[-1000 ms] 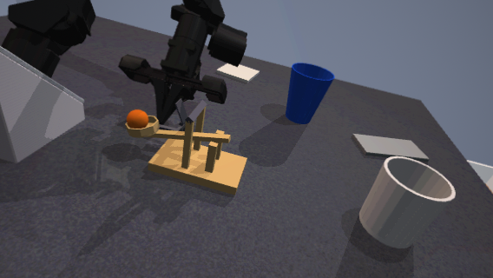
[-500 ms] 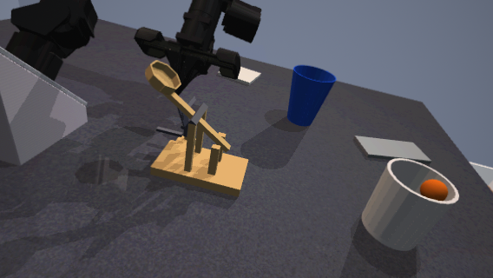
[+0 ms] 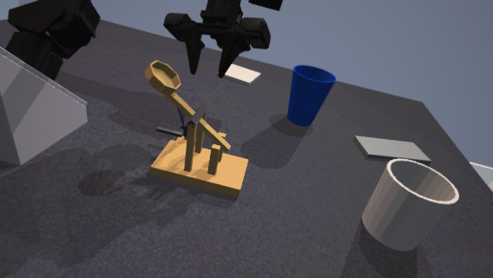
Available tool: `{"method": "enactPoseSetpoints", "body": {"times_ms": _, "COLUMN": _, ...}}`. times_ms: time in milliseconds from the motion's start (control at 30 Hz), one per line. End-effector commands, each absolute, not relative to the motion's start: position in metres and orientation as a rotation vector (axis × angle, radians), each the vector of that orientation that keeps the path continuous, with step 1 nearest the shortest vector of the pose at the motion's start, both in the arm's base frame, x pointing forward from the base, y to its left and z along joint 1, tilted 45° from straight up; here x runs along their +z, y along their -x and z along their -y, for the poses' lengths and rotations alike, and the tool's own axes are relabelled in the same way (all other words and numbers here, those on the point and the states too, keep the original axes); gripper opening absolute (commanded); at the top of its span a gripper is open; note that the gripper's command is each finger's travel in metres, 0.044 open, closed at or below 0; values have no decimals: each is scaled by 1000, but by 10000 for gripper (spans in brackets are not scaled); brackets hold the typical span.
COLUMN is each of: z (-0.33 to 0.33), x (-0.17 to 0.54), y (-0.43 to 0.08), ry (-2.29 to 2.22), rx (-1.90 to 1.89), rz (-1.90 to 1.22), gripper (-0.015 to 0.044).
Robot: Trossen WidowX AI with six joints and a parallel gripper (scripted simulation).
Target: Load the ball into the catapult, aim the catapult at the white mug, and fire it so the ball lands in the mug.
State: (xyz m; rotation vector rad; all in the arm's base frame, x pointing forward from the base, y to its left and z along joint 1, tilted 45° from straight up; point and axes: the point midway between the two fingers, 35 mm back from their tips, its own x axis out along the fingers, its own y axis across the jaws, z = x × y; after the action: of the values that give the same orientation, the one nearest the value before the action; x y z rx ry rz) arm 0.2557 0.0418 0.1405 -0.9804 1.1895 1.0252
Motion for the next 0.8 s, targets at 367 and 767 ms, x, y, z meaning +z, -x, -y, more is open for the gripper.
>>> {"method": "enactPoseSetpoints", "body": {"times_ms": 367, "z": -20, "x": 163, "y": -347, "ry": 542, "rx": 757, "rz": -1147, "gripper": 440}}
{"method": "enactPoseSetpoints", "body": {"times_ms": 767, "z": 19, "x": 172, "y": -423, "ry": 167, "rx": 564, "rz": -1083, "gripper": 440}}
